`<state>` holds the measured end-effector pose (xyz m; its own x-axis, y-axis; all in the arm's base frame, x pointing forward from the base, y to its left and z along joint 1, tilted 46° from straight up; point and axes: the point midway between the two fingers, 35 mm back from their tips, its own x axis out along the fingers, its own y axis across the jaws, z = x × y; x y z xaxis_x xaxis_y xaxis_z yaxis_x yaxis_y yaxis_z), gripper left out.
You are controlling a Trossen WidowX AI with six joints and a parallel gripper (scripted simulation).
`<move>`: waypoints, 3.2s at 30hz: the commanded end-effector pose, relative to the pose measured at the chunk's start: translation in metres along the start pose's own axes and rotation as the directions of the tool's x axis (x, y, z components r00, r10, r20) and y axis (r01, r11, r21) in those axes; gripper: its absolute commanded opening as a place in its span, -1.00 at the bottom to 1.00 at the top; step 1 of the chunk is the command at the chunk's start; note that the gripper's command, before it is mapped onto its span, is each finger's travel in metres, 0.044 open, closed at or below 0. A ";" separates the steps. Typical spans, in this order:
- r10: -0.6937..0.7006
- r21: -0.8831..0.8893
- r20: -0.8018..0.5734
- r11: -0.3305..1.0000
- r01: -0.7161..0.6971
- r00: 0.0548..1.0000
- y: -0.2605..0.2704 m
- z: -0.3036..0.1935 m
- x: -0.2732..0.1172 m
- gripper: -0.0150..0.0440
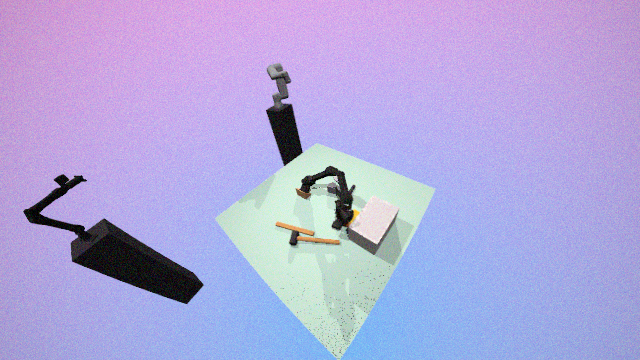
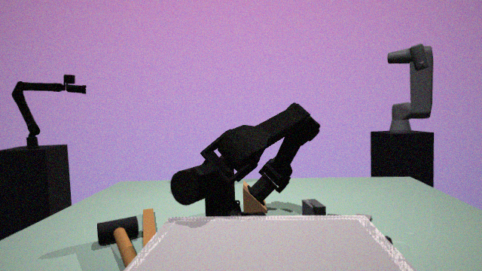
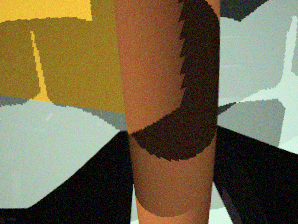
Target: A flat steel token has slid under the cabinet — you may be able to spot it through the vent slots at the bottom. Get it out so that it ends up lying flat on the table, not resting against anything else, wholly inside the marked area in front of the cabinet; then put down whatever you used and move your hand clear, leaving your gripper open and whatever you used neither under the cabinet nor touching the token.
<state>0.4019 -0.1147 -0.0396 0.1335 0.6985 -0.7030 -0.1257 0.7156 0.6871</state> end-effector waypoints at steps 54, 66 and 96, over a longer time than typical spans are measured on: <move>-0.001 0.003 -0.002 1.000 0.001 1.000 0.029 -0.008 0.002 -0.49; -0.001 0.003 -0.003 1.000 0.001 1.000 0.028 -0.019 0.002 -0.49; -0.001 0.004 -0.004 1.000 0.001 1.000 0.026 -0.050 0.002 -0.49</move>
<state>0.3537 -0.0955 -0.0320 0.1327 0.6971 -0.7046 -0.1155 0.7169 0.6875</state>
